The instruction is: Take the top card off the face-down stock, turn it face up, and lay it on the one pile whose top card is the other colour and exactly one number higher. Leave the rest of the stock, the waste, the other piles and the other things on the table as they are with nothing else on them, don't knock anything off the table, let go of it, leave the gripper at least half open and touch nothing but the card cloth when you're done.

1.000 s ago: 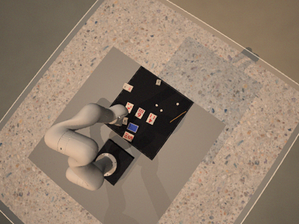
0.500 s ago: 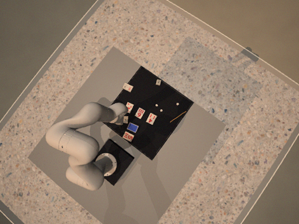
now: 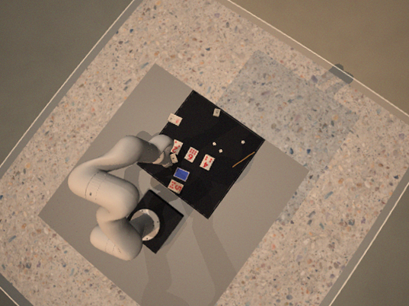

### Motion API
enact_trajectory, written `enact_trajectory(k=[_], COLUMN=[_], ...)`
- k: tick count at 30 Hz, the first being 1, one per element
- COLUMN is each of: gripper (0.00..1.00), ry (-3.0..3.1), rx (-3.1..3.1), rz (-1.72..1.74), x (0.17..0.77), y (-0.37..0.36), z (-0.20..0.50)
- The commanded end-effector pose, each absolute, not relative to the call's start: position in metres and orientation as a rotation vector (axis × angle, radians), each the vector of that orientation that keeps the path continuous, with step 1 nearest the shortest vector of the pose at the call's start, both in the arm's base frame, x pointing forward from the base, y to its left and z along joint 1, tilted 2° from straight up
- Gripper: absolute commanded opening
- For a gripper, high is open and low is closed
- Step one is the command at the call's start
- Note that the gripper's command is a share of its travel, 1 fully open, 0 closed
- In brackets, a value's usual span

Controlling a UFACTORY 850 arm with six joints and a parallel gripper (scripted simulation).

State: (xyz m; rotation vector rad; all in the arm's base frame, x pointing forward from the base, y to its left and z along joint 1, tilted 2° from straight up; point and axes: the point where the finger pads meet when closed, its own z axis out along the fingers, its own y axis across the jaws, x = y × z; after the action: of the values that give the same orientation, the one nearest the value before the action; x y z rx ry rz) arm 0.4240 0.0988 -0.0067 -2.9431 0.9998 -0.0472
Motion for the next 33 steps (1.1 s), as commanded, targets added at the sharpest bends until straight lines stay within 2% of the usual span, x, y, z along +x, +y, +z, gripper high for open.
enact_trajectory(k=[1,11,22,33], gripper=[0.62,0.62,0.62,0.62], ry=[0.89,0.422,0.428,0.064], rx=[-2.985,-3.089,-3.087,-3.12], rz=[-0.028,-0.034,-0.033,-0.038], x=[0.45,0.477,0.477,0.498], y=[0.104,0.109,0.11,0.113], z=[0.015,0.016,0.016,0.017])
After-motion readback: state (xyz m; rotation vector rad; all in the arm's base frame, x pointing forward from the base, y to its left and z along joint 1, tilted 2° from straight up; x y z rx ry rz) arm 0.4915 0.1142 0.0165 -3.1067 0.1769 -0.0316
